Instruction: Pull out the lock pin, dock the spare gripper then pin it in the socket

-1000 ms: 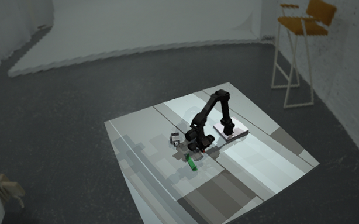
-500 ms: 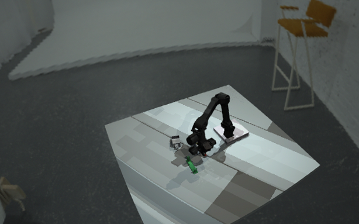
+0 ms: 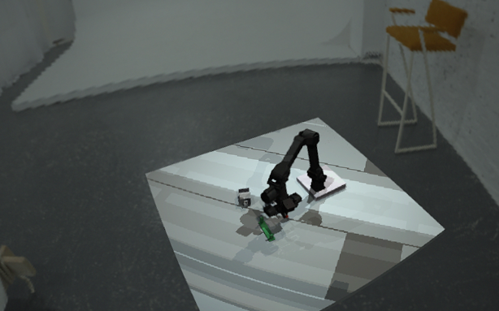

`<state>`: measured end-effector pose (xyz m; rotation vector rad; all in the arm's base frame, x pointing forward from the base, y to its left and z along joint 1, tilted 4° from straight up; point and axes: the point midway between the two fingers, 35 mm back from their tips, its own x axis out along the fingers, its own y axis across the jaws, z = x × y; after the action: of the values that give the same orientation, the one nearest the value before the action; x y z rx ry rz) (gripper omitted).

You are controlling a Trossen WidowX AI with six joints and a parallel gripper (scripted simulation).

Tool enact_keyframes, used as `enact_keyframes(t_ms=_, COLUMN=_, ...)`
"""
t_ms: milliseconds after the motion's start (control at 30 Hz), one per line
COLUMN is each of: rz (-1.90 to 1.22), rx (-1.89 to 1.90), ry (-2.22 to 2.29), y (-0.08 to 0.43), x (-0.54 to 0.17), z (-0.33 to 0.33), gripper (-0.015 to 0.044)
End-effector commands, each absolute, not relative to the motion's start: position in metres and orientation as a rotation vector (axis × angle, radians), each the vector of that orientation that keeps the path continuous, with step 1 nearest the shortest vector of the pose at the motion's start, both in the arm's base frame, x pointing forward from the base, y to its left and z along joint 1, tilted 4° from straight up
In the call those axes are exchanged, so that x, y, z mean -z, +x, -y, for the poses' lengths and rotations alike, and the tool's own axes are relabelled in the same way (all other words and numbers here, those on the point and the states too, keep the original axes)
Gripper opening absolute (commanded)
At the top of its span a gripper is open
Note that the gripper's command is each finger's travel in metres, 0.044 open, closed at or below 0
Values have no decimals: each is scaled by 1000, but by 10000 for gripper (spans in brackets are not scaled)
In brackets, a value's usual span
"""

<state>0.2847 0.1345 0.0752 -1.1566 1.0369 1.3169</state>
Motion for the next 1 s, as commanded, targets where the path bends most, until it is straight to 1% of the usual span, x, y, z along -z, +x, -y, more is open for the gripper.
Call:
enact_keyframes(t_ms=0, rz=-1040, rx=-1312, ry=-1158, y=285, x=-76, z=-137, gripper=0)
enact_keyframes(t_ms=967, rz=-1054, rx=-1318, ry=-1154, y=284, x=-81, z=-163, gripper=0)
